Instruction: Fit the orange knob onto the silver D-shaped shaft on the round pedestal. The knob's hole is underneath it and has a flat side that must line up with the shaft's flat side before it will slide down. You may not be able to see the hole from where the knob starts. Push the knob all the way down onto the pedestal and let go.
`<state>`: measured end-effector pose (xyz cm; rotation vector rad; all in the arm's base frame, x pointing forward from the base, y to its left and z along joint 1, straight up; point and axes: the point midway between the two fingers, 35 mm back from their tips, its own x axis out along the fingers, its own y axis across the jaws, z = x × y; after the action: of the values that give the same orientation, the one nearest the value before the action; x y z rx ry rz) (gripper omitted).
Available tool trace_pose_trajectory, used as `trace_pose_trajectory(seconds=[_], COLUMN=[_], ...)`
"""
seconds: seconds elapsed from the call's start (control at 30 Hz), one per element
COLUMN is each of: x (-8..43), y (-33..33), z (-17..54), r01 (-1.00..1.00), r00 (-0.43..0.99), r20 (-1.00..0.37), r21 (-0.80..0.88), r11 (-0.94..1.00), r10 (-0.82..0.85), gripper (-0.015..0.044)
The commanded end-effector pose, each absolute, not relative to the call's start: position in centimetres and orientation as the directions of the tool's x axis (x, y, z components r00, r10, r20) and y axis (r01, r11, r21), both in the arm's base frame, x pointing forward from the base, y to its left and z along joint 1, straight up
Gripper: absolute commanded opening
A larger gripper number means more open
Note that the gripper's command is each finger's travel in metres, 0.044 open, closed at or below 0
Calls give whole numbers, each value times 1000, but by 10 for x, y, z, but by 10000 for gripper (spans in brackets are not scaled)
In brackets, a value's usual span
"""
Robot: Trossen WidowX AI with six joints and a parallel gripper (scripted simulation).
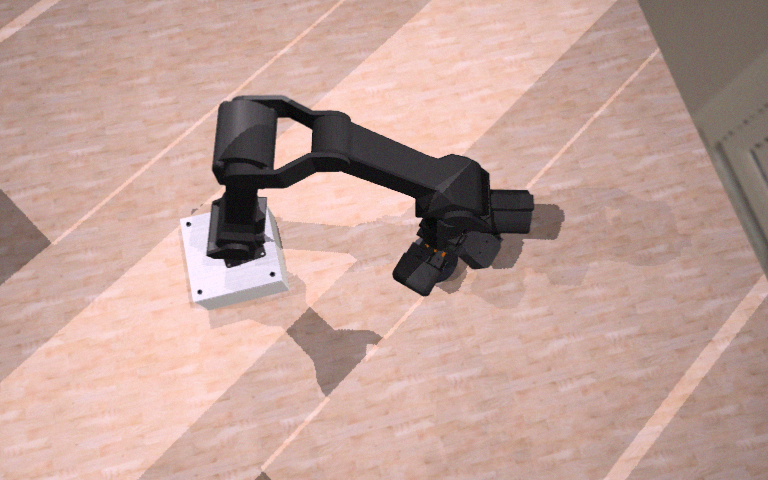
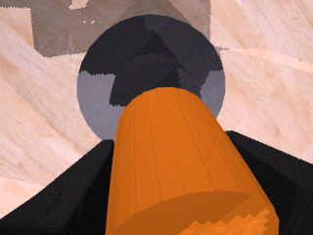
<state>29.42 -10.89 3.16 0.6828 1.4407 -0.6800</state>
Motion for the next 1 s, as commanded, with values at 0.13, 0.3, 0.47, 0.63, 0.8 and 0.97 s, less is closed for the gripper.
trace_pose_trajectory(seconds=[0.13,0.3,0.47,0.63,0.8,0.97], x=[295,297,299,299,298,297], y=[-109,-110,-111,-111,-110,-110], z=[36,35,33,32,31,30], r01=[858,858,858,858,858,858], r00=[26,26,26,26,26,26], r20=[-1000,-1000,-1000,-1000,-1000,-1000], r21=[17,17,18,18,17,17], r11=[513,513,513,513,513,513], r10=[-10,-10,-10,-10,-10,-10], gripper=[0,0,0,0,0,0])
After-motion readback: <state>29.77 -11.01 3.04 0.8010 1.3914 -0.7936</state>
